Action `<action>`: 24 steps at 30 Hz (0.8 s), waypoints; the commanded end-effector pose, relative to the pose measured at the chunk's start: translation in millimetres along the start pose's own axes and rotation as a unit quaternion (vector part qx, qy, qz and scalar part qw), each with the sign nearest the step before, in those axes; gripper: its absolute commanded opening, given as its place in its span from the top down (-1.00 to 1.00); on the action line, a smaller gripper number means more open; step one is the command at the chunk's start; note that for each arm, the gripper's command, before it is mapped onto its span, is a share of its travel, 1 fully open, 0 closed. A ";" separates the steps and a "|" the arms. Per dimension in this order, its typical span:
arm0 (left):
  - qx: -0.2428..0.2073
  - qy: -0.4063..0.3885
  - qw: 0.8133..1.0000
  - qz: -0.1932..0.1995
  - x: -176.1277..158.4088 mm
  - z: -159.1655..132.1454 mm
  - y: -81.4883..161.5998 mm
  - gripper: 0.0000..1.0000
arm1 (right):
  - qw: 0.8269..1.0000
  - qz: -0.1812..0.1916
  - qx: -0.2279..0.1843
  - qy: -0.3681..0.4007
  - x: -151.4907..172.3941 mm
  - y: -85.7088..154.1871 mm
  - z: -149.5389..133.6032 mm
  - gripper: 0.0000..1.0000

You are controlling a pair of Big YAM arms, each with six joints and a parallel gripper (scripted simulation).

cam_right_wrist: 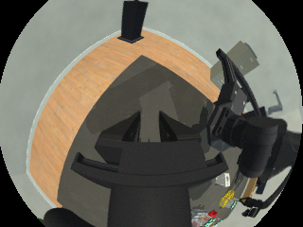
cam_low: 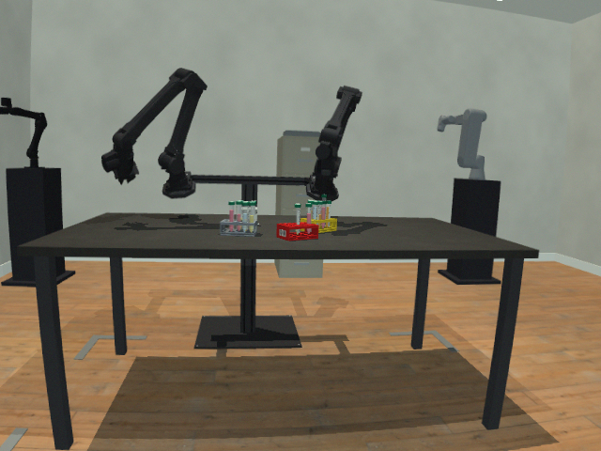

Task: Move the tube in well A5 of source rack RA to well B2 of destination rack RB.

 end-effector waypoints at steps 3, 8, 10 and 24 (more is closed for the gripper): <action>-0.010 0.003 1.000 -0.003 -1.0 6.9 4.9 1.00 | 1.000 0.008 0.001 -0.005 5.7 5.4 2.4 0.40; 0.002 -0.001 1.000 -0.002 -2.2 -1.8 -7.1 1.00 | 1.000 0.008 0.001 -0.005 5.7 5.4 2.4 0.40; 0.002 -0.001 1.000 -0.001 -1.2 -1.7 -8.3 1.00 | 1.000 0.008 0.001 -0.005 5.7 5.4 2.4 0.40; 0.003 0.000 1.000 0.000 0.8 -1.3 -14.6 1.00 | 1.000 0.008 0.001 -0.005 5.7 5.4 2.4 0.40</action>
Point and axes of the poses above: on each arm, the point where the finger pads meet when closed, its own y axis back along the fingers, its own x axis across the jaws, z = x × y, the point moved 9 cm from there along y, back along the fingers, and after that the axes turned 2 degrees about y, right-handed, at the moved point
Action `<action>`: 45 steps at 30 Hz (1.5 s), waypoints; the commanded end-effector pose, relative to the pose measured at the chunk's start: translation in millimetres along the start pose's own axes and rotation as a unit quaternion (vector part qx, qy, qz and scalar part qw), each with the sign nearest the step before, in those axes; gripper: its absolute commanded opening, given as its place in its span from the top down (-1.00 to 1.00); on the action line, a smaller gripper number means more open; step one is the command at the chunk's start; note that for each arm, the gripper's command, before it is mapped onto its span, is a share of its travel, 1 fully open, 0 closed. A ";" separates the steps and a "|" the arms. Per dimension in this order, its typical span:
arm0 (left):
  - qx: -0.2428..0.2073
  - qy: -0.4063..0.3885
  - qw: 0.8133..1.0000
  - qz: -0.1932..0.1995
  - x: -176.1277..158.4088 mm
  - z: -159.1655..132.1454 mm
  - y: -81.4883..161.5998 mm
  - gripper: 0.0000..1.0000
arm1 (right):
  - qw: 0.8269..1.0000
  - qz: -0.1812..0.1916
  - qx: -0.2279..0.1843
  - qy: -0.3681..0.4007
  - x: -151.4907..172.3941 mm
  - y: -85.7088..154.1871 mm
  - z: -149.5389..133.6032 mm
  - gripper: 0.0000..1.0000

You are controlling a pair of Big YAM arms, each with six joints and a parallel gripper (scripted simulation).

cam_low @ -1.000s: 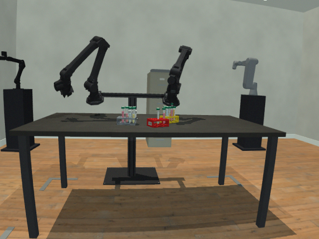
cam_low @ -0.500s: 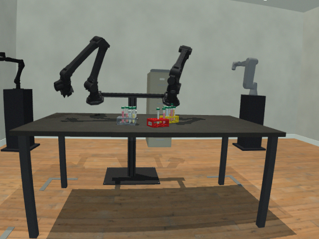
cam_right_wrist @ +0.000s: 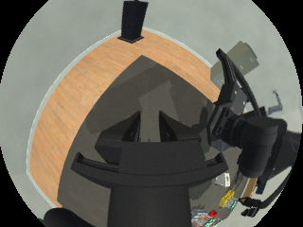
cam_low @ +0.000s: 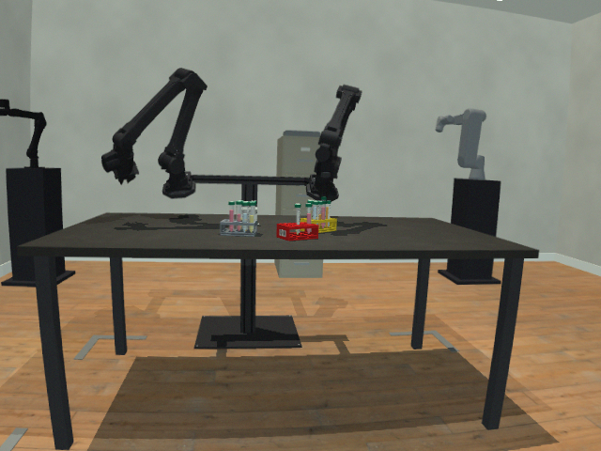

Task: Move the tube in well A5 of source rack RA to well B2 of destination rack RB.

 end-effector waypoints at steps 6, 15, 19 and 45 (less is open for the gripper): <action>0.003 0.001 1.000 0.001 1.8 -0.8 -8.5 1.00 | 1.000 0.008 0.001 -0.005 5.7 5.4 2.4 0.40; 0.003 0.001 1.000 0.001 2.0 -0.7 -12.0 1.00 | 1.000 0.008 0.001 -0.005 5.7 5.4 2.4 0.40; 0.003 0.001 1.000 0.001 2.1 -0.8 -14.0 1.00 | 1.000 0.008 0.001 -0.005 5.7 5.4 2.4 0.40; -0.001 0.004 1.000 0.000 2.3 -1.0 -15.8 1.00 | 1.000 0.008 0.001 -0.005 5.7 5.4 2.4 0.40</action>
Point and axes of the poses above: on each arm, the point where the finger pads meet when closed, its own y axis back along the fingers, its own x axis across the jaws, z = x × y, the point moved 9 cm from there along y, back along the fingers, and after that the axes turned 2 degrees about y, right-handed, at the moved point
